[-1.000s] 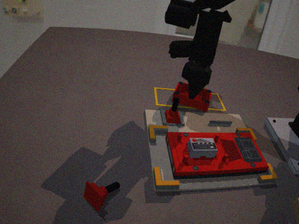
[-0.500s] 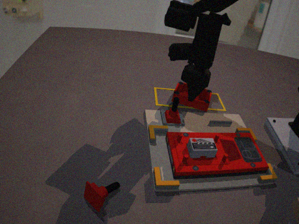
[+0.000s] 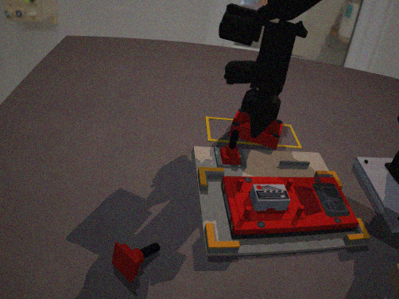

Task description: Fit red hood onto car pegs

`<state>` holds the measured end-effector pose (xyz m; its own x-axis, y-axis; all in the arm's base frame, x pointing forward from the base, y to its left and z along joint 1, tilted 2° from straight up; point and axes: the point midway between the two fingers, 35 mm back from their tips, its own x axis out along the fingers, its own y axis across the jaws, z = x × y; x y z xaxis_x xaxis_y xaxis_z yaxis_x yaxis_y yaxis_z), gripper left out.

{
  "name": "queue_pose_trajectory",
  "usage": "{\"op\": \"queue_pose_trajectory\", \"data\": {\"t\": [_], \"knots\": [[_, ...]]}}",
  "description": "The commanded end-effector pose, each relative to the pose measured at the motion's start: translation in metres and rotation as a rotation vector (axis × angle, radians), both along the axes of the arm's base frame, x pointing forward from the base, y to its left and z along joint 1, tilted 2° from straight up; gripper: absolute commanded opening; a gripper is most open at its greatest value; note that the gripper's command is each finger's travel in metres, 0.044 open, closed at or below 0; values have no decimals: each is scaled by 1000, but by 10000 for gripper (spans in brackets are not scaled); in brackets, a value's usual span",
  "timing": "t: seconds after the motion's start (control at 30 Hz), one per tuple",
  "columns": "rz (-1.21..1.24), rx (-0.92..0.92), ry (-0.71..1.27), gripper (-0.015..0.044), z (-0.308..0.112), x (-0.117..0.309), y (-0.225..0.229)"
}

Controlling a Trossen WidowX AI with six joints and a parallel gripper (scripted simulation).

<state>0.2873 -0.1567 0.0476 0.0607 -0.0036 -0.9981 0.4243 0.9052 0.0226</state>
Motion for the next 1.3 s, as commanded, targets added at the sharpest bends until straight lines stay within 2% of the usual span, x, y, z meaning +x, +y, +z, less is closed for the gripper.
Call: {"op": "queue_pose_trajectory", "data": {"t": [0.0, 0.3, 0.63, 0.67, 1.27], "knots": [[0, 0, -1, 335, 1, 0, 0], [0, 0, -1, 275, 1, 0, 0], [0, 0, -1, 12, 13, -1, 0], [0, 0, -1, 0, 15, -1, 0], [0, 0, -1, 0, 72, -4, 0]]}}
